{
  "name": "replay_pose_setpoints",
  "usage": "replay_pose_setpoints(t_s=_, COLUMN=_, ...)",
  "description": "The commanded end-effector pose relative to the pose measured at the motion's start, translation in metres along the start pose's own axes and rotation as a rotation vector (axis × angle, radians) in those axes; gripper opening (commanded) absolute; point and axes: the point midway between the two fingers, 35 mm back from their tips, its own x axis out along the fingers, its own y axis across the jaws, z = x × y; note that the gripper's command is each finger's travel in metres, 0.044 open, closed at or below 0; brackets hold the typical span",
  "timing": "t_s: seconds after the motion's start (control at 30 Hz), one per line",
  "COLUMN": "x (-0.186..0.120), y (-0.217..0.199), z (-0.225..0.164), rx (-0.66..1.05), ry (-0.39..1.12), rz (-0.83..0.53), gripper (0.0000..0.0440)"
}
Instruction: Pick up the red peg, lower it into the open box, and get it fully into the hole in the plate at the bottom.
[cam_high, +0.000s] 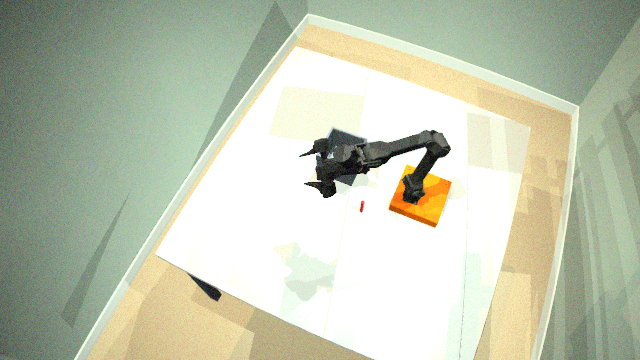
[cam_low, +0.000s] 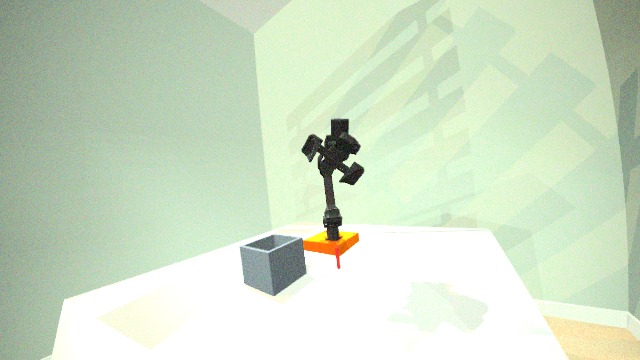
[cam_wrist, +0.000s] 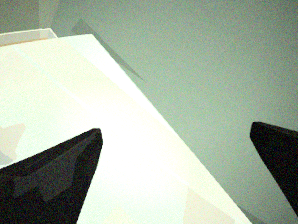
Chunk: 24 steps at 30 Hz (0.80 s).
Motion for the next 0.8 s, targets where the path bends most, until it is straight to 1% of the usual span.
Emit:
replay_pose_setpoints(t_s=0.0, x=0.002, y=0.0, z=-0.017, rx=0.132, ry=0.045, rz=0.024, gripper=0.044)
replay_pose_setpoints(t_s=0.4, x=0.006, y=0.007, z=-0.065, rx=0.525, ry=0.203, rz=0.081, gripper=0.044)
replay_pose_setpoints(t_s=0.77, x=0.0, y=0.023, z=-0.107, rx=0.87, ry=0.384, rz=0.113, gripper=0.044)
